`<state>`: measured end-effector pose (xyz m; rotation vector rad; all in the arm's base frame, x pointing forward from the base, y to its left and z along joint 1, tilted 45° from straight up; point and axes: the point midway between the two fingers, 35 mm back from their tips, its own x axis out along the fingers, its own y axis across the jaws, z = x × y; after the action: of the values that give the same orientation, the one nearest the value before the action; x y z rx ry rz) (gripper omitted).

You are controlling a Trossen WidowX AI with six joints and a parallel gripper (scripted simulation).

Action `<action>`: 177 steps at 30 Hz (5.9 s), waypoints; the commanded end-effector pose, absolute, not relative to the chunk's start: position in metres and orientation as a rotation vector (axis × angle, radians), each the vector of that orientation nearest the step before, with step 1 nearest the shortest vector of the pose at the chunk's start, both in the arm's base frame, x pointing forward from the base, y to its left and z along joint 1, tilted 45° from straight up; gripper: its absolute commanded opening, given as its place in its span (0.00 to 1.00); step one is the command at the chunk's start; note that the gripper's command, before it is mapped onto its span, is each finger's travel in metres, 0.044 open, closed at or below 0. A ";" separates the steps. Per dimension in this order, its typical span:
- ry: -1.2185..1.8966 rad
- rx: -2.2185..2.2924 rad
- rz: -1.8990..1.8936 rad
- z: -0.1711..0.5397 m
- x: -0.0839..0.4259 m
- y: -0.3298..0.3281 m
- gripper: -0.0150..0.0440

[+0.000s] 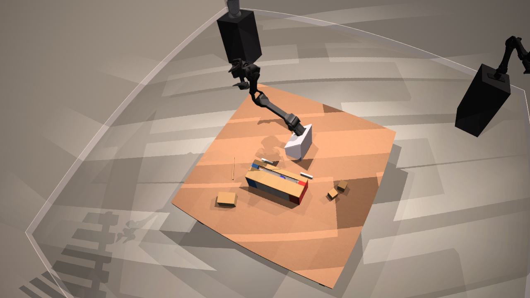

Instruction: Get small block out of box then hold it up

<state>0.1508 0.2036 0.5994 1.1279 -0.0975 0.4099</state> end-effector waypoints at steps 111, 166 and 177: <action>1.870 -2.091 0.488 -0.073 0.290 0.034 0.93; 1.877 -2.094 0.486 -0.016 0.298 -0.024 0.93; 1.877 -2.094 0.487 -0.022 0.294 -0.019 0.93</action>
<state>0.2964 -0.0203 -0.0179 2.5273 -2.2495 -0.5795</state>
